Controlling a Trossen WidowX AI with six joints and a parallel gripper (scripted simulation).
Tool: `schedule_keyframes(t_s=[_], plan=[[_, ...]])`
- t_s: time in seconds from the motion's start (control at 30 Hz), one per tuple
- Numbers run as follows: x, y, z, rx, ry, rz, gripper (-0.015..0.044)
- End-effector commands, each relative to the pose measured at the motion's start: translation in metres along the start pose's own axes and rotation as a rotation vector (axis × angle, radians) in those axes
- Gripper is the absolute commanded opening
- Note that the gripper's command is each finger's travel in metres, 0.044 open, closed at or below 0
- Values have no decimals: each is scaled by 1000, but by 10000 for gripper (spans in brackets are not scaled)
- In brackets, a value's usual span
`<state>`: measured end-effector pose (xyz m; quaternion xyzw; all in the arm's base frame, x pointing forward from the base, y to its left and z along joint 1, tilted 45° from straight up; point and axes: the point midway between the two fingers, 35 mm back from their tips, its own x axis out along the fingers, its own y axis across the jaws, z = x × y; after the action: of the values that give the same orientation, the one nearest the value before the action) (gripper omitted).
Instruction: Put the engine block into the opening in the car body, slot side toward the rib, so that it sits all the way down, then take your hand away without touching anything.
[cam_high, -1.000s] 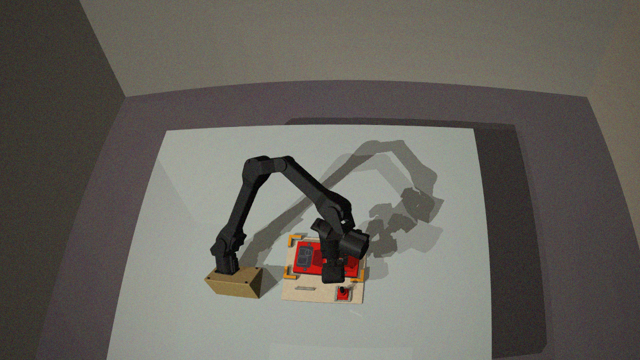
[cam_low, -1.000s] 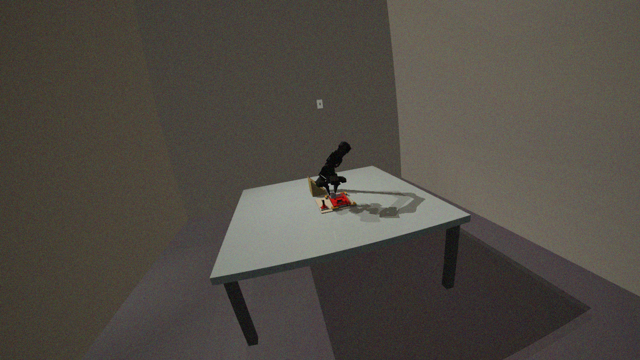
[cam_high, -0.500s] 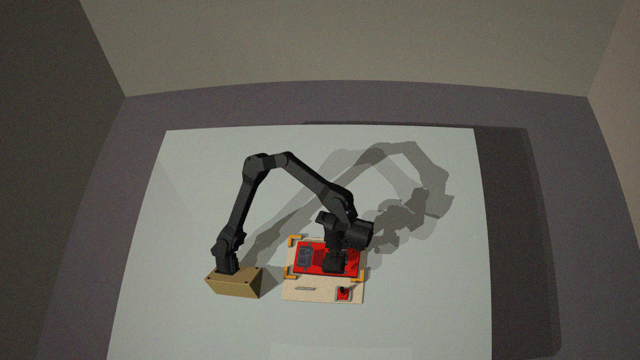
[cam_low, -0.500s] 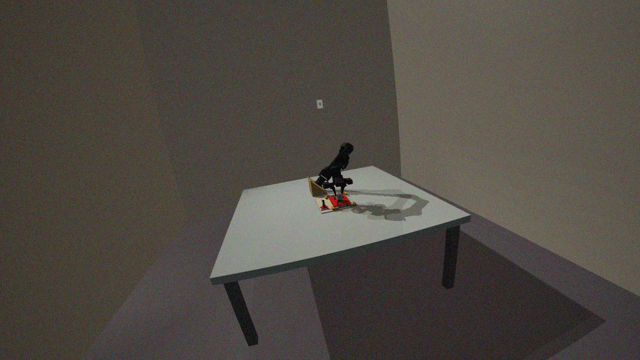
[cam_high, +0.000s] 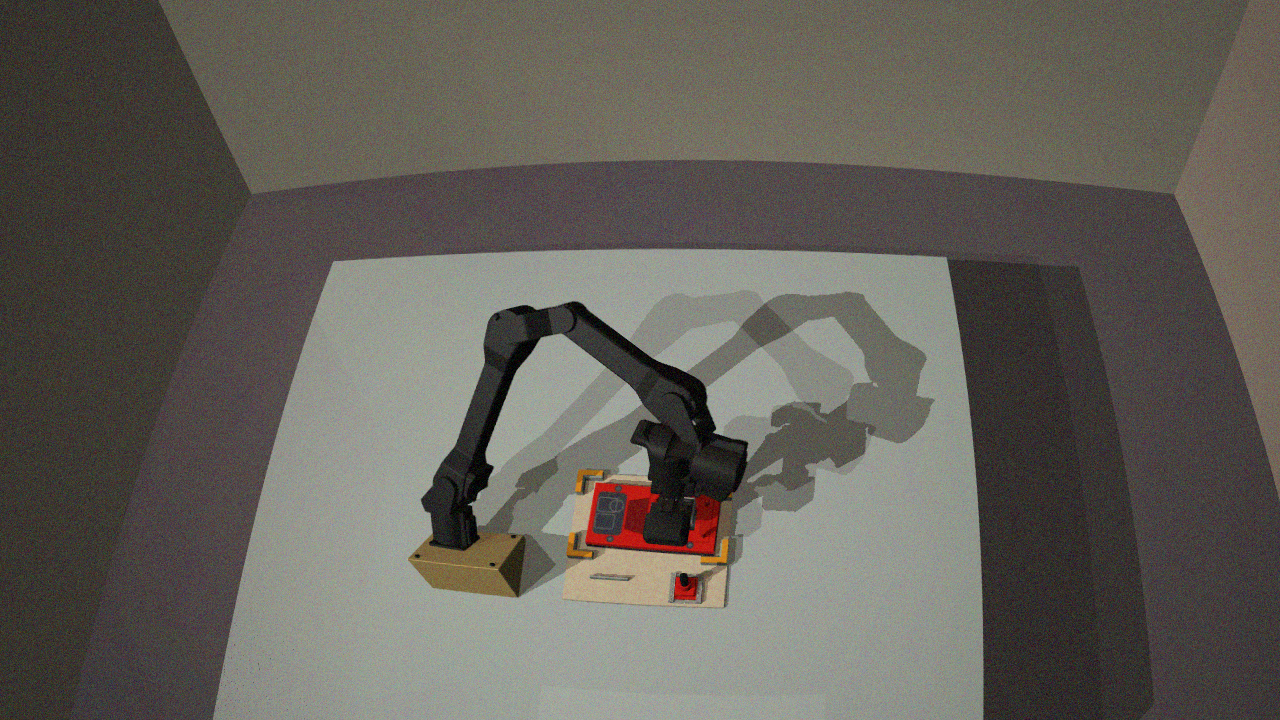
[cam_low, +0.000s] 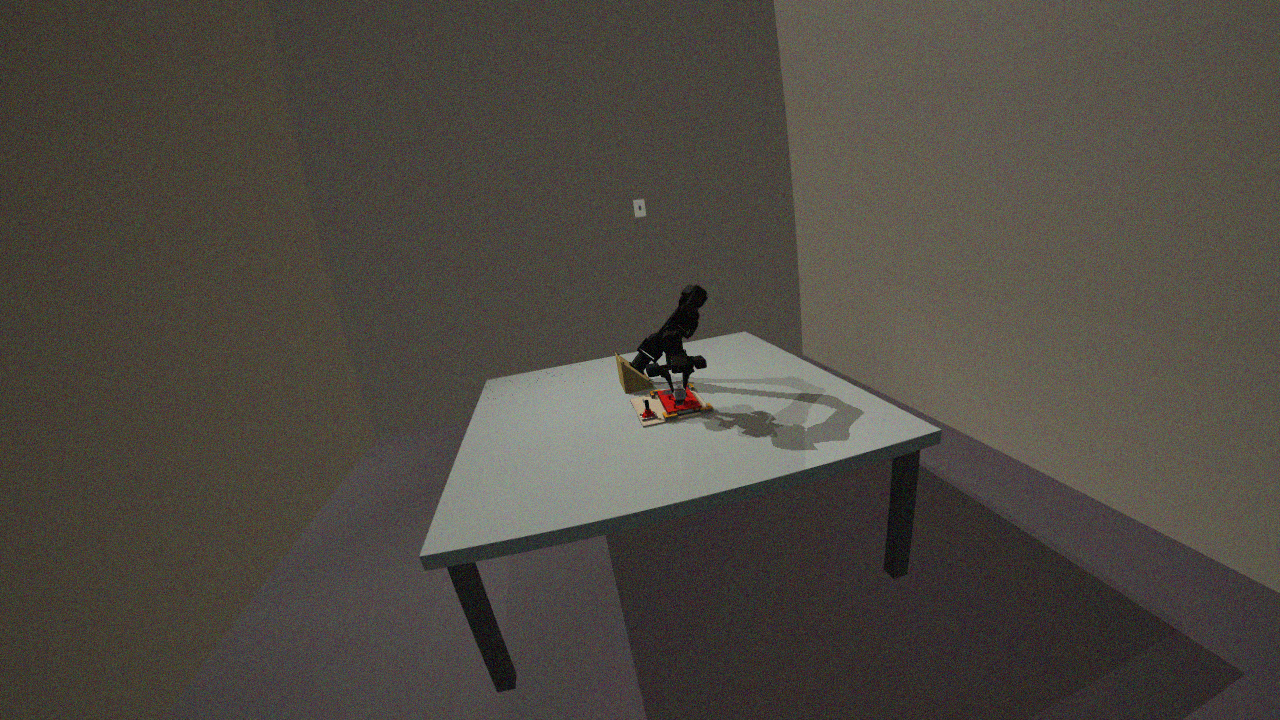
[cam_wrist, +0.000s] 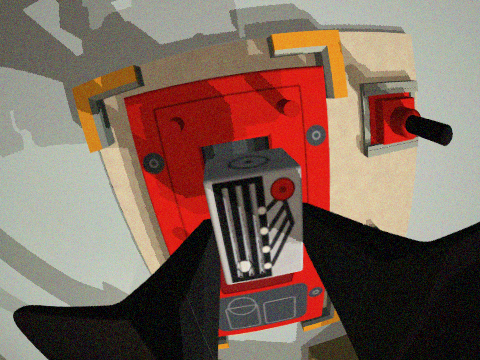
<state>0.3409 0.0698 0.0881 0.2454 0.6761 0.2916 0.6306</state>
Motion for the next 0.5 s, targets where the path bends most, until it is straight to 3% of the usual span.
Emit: schedule_keyframes(t_s=[0.0, 0.47], plan=[[-1, 2, 1, -1, -6, 2, 160], [-2, 3, 2, -51, -6, 2, 160]])
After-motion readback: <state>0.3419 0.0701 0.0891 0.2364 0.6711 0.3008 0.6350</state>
